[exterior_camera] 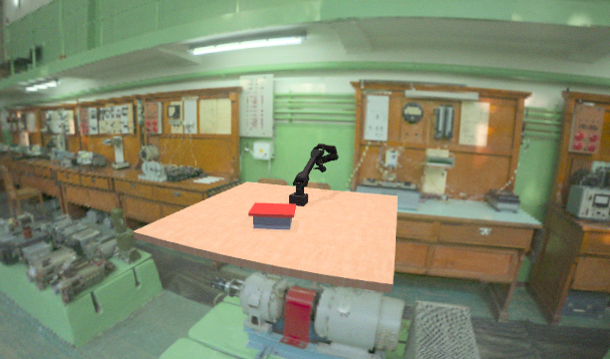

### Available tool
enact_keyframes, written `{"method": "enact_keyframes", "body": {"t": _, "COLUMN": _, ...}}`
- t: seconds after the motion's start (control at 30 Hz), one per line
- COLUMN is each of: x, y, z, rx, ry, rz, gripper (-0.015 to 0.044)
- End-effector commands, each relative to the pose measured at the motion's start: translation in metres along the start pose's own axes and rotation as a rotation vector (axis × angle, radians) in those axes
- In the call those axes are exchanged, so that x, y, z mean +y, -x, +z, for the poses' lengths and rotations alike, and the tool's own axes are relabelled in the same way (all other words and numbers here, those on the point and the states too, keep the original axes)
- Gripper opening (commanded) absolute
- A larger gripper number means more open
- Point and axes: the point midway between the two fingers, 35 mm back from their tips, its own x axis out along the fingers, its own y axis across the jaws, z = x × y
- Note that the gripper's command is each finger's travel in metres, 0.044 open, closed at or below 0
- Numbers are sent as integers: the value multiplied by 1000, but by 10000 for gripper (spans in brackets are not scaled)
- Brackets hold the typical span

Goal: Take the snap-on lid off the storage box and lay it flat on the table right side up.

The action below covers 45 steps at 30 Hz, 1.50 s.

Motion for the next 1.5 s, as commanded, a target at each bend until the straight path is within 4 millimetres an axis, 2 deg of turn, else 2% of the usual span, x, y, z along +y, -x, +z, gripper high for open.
{"method": "enact_keyframes", "body": {"t": 0.0, "x": -2, "y": 1, "z": 0, "rx": 2, "ry": 4, "rz": 0, "gripper": 374}}
{"method": "enact_keyframes", "body": {"t": 0.07, "x": -4, "y": 5, "z": -1, "rx": 9, "ry": 10, "rz": 3, "gripper": 321}}
{"method": "enact_keyframes", "body": {"t": 0.1, "x": 0, "y": 14, "z": -2, "rx": 27, "ry": 17, "rz": 11, "gripper": 295}}
{"method": "enact_keyframes", "body": {"t": 0.17, "x": 12, "y": 47, "z": -5, "rx": 93, "ry": 41, "rz": 44, "gripper": 243}}
{"method": "enact_keyframes", "body": {"t": 0.2, "x": 19, "y": 65, "z": -5, "rx": 127, "ry": 54, "rz": 63, "gripper": 235}}
{"method": "enact_keyframes", "body": {"t": 0.37, "x": 47, "y": 142, "z": 2, "rx": 273, "ry": 106, "rz": 158, "gripper": 235}}
{"method": "enact_keyframes", "body": {"t": 0.4, "x": 48, "y": 145, "z": 2, "rx": 278, "ry": 109, "rz": 162, "gripper": 235}}
{"method": "enact_keyframes", "body": {"t": 0.47, "x": 54, "y": 167, "z": 7, "rx": 316, "ry": 131, "rz": 195, "gripper": 235}}
{"method": "enact_keyframes", "body": {"t": 0.7, "x": 79, "y": 274, "z": 52, "rx": 492, "ry": 232, "rz": 395, "gripper": 235}}
{"method": "enact_keyframes", "body": {"t": 0.77, "x": 81, "y": 282, "z": 57, "rx": 501, "ry": 245, "rz": 419, "gripper": 235}}
{"method": "enact_keyframes", "body": {"t": 0.9, "x": 91, "y": 332, "z": 91, "rx": 561, "ry": 294, "rz": 559, "gripper": 235}}
{"method": "enact_keyframes", "body": {"t": 1.03, "x": 101, "y": 382, "z": 137, "rx": 626, "ry": 309, "rz": 707, "gripper": 235}}
{"method": "enact_keyframes", "body": {"t": 1.1, "x": 102, "y": 391, "z": 147, "rx": 639, "ry": 307, "rz": 733, "gripper": 235}}
{"method": "enact_keyframes", "body": {"t": 1.3, "x": 110, "y": 454, "z": 237, "rx": 727, "ry": 272, "rz": 968, "gripper": 235}}
{"method": "enact_keyframes", "body": {"t": 1.37, "x": 111, "y": 470, "z": 270, "rx": 748, "ry": 253, "rz": 1048, "gripper": 235}}
{"method": "enact_keyframes", "body": {"t": 1.4, "x": 110, "y": 470, "z": 272, "rx": 752, "ry": 246, "rz": 1047, "gripper": 235}}
{"method": "enact_keyframes", "body": {"t": 1.47, "x": 107, "y": 466, "z": 291, "rx": 784, "ry": 193, "rz": 1042, "gripper": 235}}
